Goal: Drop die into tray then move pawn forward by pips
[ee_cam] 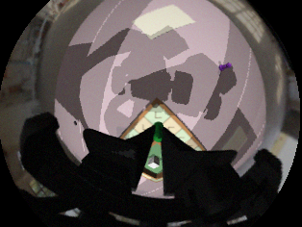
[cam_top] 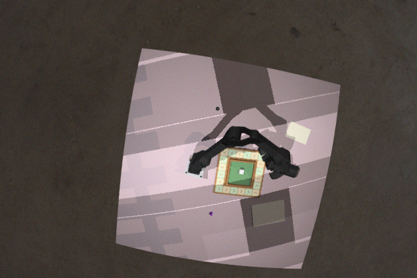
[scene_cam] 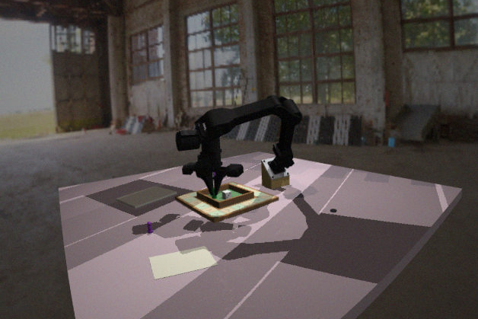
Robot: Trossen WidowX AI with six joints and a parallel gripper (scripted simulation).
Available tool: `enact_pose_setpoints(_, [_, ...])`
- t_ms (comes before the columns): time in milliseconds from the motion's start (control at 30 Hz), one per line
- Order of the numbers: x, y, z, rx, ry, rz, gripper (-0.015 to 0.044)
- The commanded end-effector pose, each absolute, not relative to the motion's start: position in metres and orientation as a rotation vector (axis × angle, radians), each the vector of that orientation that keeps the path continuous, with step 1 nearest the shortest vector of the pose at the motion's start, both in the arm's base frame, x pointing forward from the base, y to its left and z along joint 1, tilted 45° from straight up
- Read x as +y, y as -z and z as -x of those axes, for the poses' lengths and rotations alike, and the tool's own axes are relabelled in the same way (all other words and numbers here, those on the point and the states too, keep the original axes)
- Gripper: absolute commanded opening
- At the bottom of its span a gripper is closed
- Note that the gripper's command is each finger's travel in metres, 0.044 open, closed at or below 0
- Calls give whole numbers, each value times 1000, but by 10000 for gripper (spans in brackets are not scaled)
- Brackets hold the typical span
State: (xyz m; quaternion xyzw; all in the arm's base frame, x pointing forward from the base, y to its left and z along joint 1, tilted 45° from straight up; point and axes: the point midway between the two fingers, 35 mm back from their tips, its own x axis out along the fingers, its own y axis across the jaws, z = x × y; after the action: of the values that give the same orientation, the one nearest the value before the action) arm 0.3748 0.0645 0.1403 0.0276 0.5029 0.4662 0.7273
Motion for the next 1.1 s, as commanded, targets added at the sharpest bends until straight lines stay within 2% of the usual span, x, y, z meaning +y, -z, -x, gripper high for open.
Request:
enact_pose_setpoints(0, [51,-154,-374,1107,-1026,-54,0])
enact_pose_setpoints(367, [18,-191,-363,1106,-1030,-59,0])
enact_pose_setpoints(1067, [41,-163,-331,1107,-1030,-59,0])
